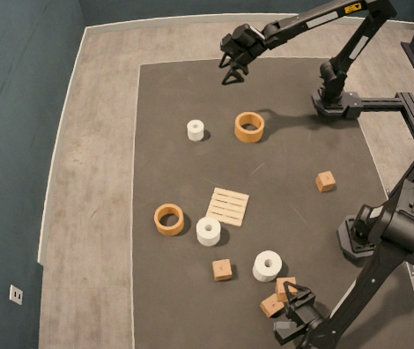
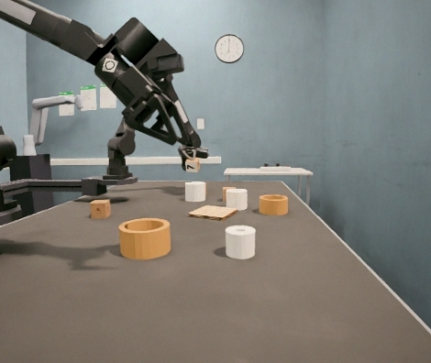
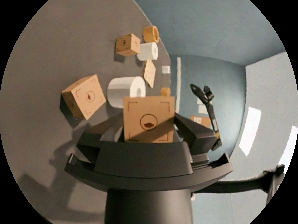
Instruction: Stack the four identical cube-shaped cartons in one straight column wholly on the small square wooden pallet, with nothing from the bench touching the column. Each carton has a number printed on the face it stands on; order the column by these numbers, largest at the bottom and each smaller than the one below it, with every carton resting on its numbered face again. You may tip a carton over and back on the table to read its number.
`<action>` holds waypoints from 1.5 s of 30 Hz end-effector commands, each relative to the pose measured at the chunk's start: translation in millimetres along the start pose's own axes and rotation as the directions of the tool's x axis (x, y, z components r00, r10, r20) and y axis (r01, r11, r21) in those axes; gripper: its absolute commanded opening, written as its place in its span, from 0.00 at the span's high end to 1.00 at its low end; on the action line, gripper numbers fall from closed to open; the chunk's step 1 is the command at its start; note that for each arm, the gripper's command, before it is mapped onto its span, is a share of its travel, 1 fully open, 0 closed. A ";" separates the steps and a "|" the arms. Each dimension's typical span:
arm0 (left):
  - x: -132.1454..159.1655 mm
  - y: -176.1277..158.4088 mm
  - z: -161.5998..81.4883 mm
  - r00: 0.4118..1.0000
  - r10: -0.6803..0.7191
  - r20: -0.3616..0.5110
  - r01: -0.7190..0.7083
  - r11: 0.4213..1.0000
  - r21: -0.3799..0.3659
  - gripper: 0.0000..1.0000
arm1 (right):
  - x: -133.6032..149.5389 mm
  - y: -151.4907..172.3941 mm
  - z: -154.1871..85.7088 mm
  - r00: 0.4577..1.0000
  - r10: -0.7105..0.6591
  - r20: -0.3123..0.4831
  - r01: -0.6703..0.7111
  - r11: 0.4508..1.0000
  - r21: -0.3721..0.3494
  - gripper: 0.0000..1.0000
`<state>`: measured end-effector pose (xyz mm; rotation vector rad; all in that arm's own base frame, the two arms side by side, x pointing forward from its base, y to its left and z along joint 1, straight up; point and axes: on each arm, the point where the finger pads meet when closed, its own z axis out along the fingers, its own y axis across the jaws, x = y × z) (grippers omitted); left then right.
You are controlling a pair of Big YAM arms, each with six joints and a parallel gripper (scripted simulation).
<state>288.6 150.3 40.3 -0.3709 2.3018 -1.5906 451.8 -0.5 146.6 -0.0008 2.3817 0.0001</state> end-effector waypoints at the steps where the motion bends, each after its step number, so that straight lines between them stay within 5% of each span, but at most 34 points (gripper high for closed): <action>1: -2.2 -8.7 -0.9 1.000 -0.012 0.009 0.013 0.999 -0.036 0.54 | -38.5 -5.3 -11.1 0.998 -0.007 0.056 0.007 1.000 0.011 0.00; 14: -5.6 -11.4 2.6 0.969 -0.039 0.242 0.140 0.898 -0.417 0.54 | -25.0 -1.2 -6.5 0.999 -0.002 0.041 0.002 1.000 0.003 0.00; 17: -6.1 -12.0 3.0 0.962 -0.043 0.269 0.163 0.882 -0.443 0.54 | -25.0 -1.2 -6.5 0.999 -0.002 0.041 0.002 1.000 0.003 0.00; 22: -6.5 -14.9 5.8 0.928 0.023 0.373 0.224 0.764 -0.605 0.54 | -25.0 -1.2 -6.5 0.999 -0.002 0.041 0.002 1.000 0.003 0.00; 31: -7.7 -19.4 16.3 0.877 0.146 0.458 0.309 0.557 -0.771 0.54 | -25.0 -1.2 -6.5 0.999 -0.002 0.041 0.002 1.000 0.003 0.00; 33: -7.7 -19.4 16.3 0.877 0.146 0.458 0.309 0.557 -0.771 0.54 | -25.0 -1.2 -6.5 0.999 -0.002 0.041 0.002 1.000 0.003 0.00; 36: -9.4 -12.2 7.4 0.859 0.196 0.472 0.359 0.425 -0.831 0.54 | -25.0 -1.2 -6.5 0.999 -0.002 0.041 0.002 1.000 0.003 0.00; 40: -6.9 -6.0 5.5 0.854 0.230 0.466 0.386 0.320 -0.865 0.54 | -25.0 -1.2 -6.5 0.999 -0.002 0.041 0.002 1.000 0.003 0.00; 45: -8.3 -9.5 1.7 0.855 0.269 0.443 0.371 0.277 -0.886 0.54 | -25.0 -1.2 -6.5 0.999 -0.002 0.041 0.002 1.000 0.003 0.00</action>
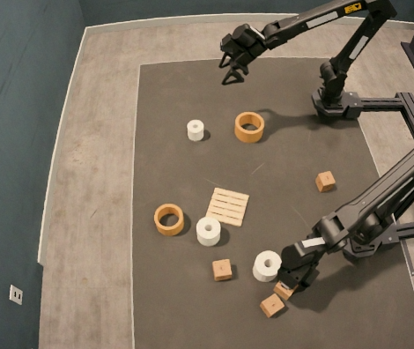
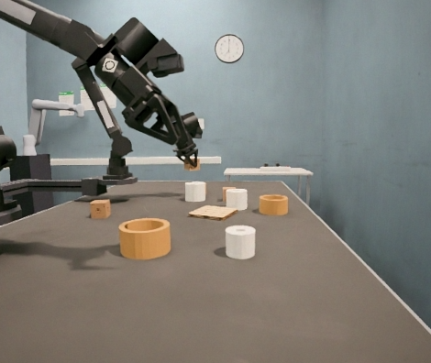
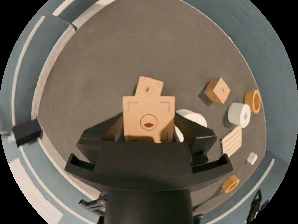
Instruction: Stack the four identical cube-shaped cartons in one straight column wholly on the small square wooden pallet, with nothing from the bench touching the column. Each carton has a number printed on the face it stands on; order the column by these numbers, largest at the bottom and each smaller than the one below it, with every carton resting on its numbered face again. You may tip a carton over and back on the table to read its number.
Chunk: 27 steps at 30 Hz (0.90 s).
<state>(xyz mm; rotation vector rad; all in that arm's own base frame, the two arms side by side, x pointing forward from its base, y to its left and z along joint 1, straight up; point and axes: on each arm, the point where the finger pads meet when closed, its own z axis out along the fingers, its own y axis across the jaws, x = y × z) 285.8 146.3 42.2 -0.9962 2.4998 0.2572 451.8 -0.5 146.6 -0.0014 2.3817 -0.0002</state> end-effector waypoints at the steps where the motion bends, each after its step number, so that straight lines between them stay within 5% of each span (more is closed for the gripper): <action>1: -12.8 0.0 0.8 0.999 -0.035 0.034 0.035 0.999 -0.002 0.54 | -25.0 -1.3 -6.5 0.999 -0.002 0.041 0.001 1.000 0.003 0.00; 6: -27.5 4.1 6.8 0.999 0.013 0.047 -0.014 1.000 0.002 0.54 | -25.0 -1.3 -6.5 0.999 -0.002 0.041 0.001 1.000 0.003 0.00; 19: -81.4 83.0 79.6 0.994 0.051 0.099 -0.055 0.998 0.037 0.54 | -25.0 -1.3 -6.5 0.999 -0.002 0.041 0.001 1.000 0.003 0.00; 27: -28.0 104.0 95.9 0.999 -0.046 0.014 0.046 0.999 -0.005 0.54 | -25.0 -1.3 -6.5 0.999 -0.002 0.041 0.001 1.000 0.003 0.00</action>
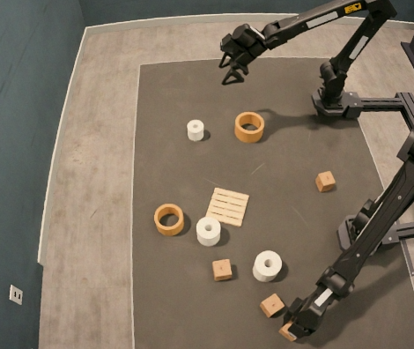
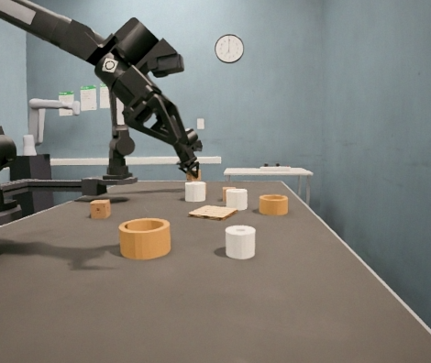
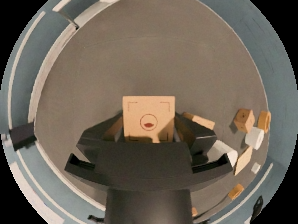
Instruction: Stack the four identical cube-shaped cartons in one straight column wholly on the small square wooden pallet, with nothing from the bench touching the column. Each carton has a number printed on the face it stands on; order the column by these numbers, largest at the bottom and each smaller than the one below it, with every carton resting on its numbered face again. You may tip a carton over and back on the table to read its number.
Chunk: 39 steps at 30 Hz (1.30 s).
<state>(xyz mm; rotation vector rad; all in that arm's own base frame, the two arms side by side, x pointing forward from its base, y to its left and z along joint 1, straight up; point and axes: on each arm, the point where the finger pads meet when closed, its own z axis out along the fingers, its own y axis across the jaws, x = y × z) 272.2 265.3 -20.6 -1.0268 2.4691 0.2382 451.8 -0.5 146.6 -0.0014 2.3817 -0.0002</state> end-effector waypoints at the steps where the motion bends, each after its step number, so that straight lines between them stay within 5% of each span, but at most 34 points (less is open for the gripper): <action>1: 7.5 10.0 5.9 1.000 -0.001 0.000 0.001 1.000 -0.018 0.54 | -25.0 -1.3 -6.5 0.999 -0.002 0.041 0.001 1.000 0.003 0.00; 18: -26.1 6.9 -1.1 1.000 0.007 0.026 -0.007 1.000 -0.012 0.54 | -25.0 -1.3 -6.5 0.999 -0.002 0.041 0.001 1.000 0.003 0.00; 39: 11.3 5.7 28.6 1.000 0.010 0.016 -0.010 1.000 -0.011 0.54 | -25.0 -1.3 -6.5 0.999 -0.002 0.041 0.001 1.000 0.003 0.00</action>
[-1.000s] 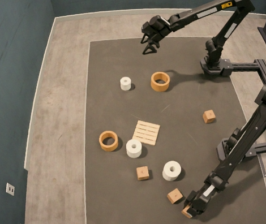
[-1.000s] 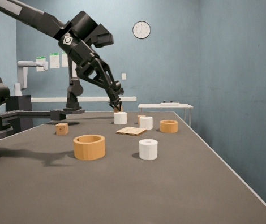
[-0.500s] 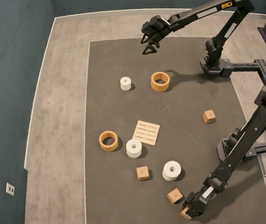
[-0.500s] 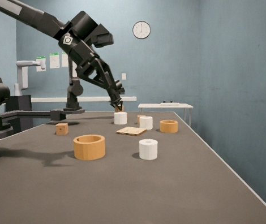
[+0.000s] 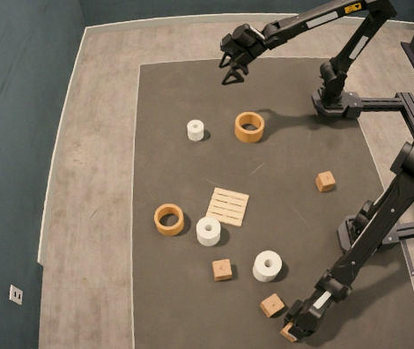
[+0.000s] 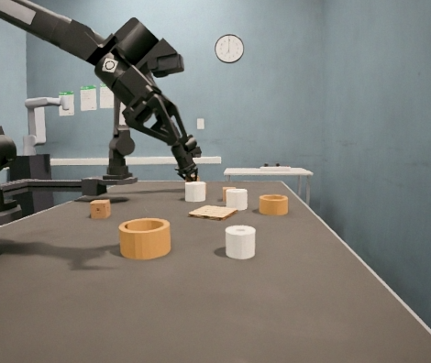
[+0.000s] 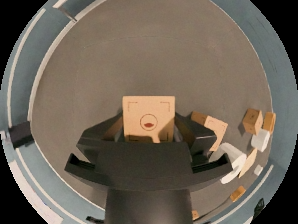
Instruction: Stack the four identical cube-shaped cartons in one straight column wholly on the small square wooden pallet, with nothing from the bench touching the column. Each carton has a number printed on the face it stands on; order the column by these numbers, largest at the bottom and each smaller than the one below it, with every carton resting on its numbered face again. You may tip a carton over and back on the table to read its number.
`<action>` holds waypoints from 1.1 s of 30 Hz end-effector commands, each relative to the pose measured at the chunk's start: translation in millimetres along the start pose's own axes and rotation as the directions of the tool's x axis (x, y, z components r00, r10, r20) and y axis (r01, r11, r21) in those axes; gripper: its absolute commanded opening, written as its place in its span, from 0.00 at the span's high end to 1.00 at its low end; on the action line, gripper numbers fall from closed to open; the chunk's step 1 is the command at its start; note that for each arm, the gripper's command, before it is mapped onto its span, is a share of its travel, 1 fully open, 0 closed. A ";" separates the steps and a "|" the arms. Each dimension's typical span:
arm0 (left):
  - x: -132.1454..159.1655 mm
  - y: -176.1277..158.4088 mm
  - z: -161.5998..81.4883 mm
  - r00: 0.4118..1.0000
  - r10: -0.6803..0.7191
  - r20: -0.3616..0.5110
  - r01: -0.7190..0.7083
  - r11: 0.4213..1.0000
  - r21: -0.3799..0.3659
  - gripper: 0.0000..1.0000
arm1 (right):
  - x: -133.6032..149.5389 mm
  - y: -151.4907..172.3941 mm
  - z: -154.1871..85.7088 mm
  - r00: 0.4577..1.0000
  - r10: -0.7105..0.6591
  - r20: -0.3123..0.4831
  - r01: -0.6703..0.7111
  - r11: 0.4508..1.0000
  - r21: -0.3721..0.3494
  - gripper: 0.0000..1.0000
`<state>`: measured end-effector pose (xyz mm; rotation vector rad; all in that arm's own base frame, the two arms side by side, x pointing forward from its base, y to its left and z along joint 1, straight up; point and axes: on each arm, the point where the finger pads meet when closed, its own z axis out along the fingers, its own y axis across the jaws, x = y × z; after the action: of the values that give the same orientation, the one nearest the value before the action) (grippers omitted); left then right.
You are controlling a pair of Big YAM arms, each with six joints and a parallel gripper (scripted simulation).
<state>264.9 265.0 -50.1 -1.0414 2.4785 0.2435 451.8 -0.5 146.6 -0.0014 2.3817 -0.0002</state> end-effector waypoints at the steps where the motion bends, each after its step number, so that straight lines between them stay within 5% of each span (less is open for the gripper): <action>1: -4.4 0.2 6.2 1.000 0.015 0.026 -0.015 1.000 -0.001 0.54 | -25.0 -1.3 -6.5 0.999 -0.002 0.041 0.001 1.000 0.003 0.00; 33: 7.7 -0.5 19.3 1.000 0.006 0.028 -0.006 1.000 0.000 0.54 | -25.0 -1.3 -6.5 0.999 -0.002 0.041 0.001 1.000 0.003 0.00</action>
<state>261.6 261.7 -70.3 -1.0390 2.4730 0.2463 451.8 -0.5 146.6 -0.0014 2.3817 -0.0002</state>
